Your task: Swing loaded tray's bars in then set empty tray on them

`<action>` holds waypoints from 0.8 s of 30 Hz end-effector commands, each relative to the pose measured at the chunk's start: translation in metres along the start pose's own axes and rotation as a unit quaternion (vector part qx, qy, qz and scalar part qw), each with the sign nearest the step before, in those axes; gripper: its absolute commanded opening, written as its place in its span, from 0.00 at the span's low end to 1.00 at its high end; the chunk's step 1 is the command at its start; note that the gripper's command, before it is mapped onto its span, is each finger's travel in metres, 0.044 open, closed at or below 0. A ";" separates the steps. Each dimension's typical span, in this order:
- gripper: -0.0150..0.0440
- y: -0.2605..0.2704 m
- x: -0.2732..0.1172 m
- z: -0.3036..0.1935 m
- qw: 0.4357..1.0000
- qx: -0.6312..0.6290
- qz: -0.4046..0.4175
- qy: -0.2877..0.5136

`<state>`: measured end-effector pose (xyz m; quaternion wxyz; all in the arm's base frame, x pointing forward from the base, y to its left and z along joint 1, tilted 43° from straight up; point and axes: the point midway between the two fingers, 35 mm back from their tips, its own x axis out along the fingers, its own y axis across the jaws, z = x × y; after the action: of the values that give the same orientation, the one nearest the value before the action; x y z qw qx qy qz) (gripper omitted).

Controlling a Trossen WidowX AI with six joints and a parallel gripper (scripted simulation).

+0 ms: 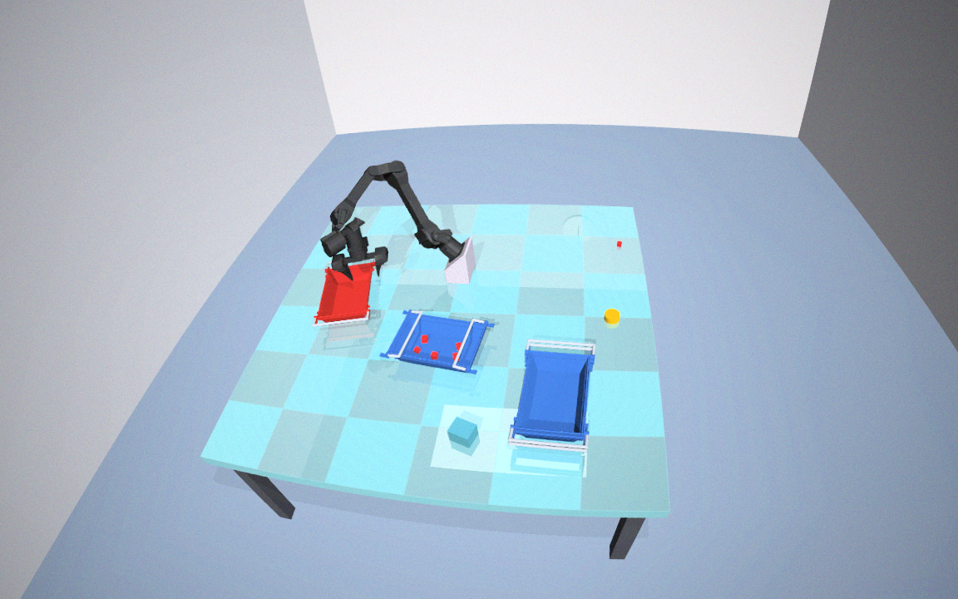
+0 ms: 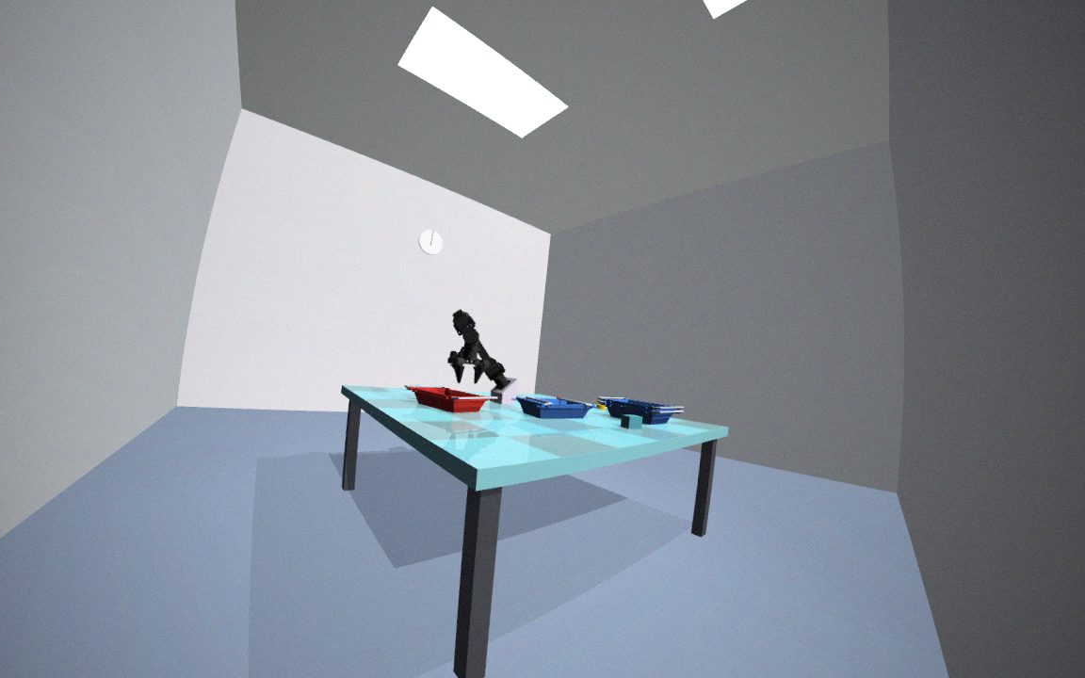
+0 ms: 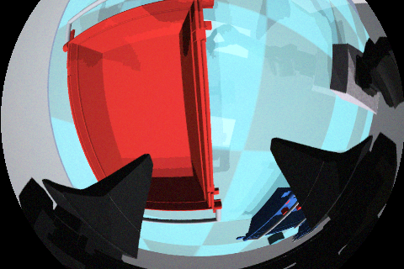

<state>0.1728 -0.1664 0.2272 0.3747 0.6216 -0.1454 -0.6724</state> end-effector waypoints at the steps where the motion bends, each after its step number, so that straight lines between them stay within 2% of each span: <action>1: 1.00 -0.001 0.001 0.004 1.000 0.016 0.001 -0.003; 7: 1.00 -0.001 0.010 0.003 1.000 0.016 0.000 -0.003; 24: 1.00 0.000 0.076 0.003 1.000 0.016 0.002 -0.004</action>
<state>0.1749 -0.2091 0.1862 0.3645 0.6272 -0.1637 -0.6686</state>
